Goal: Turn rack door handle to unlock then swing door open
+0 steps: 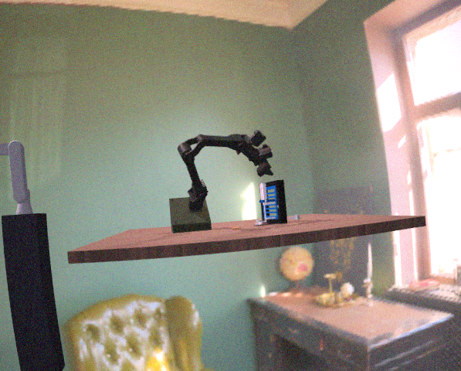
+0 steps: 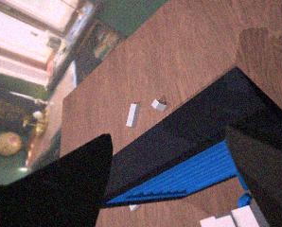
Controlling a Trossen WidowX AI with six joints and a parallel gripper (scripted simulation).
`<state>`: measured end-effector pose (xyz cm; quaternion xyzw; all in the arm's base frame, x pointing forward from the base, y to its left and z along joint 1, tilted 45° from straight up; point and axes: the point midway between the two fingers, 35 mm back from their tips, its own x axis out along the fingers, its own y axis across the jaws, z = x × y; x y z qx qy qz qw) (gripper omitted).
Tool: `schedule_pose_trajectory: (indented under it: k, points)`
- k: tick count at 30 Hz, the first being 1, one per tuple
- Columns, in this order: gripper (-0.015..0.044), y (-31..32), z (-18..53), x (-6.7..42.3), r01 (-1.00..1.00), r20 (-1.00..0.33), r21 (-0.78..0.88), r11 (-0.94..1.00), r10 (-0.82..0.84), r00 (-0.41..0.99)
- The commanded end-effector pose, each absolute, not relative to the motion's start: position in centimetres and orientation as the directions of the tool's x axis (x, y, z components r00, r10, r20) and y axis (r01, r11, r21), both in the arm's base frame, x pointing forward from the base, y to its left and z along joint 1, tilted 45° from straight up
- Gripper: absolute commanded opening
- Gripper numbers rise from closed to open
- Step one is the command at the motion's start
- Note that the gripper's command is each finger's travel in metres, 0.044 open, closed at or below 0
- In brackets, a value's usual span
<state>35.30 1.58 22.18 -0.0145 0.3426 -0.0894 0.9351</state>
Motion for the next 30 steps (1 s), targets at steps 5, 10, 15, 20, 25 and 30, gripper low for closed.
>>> schedule_pose_trajectory:
  k: [5, 10, 15, 20, 25, 30]
  points:
    - [0.0295, 1.7, 20.0, 34.8, 0.189, -0.764, -0.218, 0.957, -0.288, 0.577]
    - [0.0295, 1.7, 19.1, 34.3, 0.183, -0.806, -0.312, 0.932, -0.362, 0.469]
    - [0.0295, 1.7, 18.6, 33.7, 0.159, -0.820, -0.412, 0.897, -0.441, 0.364]
    - [0.0295, 1.7, 18.4, 33.2, 0.117, -0.809, -0.512, 0.851, -0.523, 0.268]
    - [0.0295, 1.8, 18.6, 32.8, 0.058, -0.773, -0.607, 0.792, -0.606, 0.185]
    - [0.0295, 1.9, 19.0, 32.5, -0.013, -0.719, -0.691, 0.723, -0.685, 0.121]
